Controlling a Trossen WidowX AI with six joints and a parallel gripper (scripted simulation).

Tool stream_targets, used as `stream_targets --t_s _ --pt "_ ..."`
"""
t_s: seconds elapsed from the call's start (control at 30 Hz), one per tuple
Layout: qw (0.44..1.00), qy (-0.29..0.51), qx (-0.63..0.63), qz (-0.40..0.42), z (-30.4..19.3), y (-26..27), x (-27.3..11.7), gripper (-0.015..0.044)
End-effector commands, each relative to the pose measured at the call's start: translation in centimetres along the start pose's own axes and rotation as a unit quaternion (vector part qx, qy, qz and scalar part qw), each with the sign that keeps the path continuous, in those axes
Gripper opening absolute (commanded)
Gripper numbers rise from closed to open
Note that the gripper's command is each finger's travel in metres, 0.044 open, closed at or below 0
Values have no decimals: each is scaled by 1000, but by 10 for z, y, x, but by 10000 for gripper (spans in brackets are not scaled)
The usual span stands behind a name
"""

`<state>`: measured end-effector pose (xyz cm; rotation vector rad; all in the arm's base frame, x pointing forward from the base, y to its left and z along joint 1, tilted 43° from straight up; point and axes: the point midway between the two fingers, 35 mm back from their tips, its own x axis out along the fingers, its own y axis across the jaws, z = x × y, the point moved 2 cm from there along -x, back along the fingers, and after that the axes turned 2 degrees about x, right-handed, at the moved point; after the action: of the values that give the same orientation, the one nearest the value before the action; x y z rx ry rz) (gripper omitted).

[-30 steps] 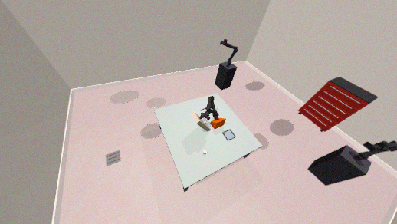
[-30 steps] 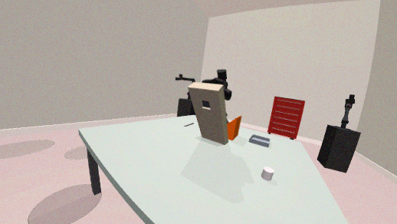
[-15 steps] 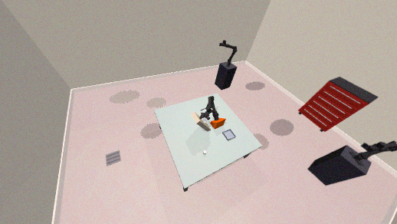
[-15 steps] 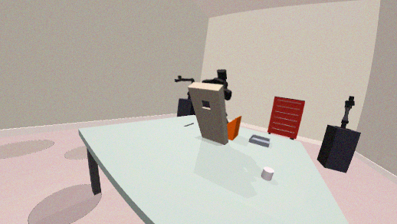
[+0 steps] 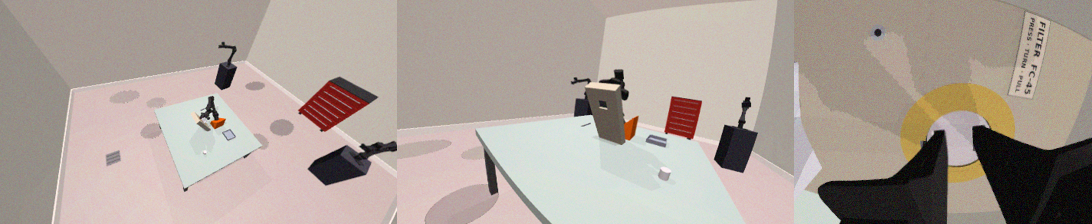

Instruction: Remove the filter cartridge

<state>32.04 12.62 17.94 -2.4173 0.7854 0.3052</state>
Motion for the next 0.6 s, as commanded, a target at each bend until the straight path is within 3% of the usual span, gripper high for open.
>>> stream_targets --t_s 0.0,0.57 --pt "1000 1 10 5 -3 0 7 0" --pt "1000 -4 8 9 2 -1 -58 0"
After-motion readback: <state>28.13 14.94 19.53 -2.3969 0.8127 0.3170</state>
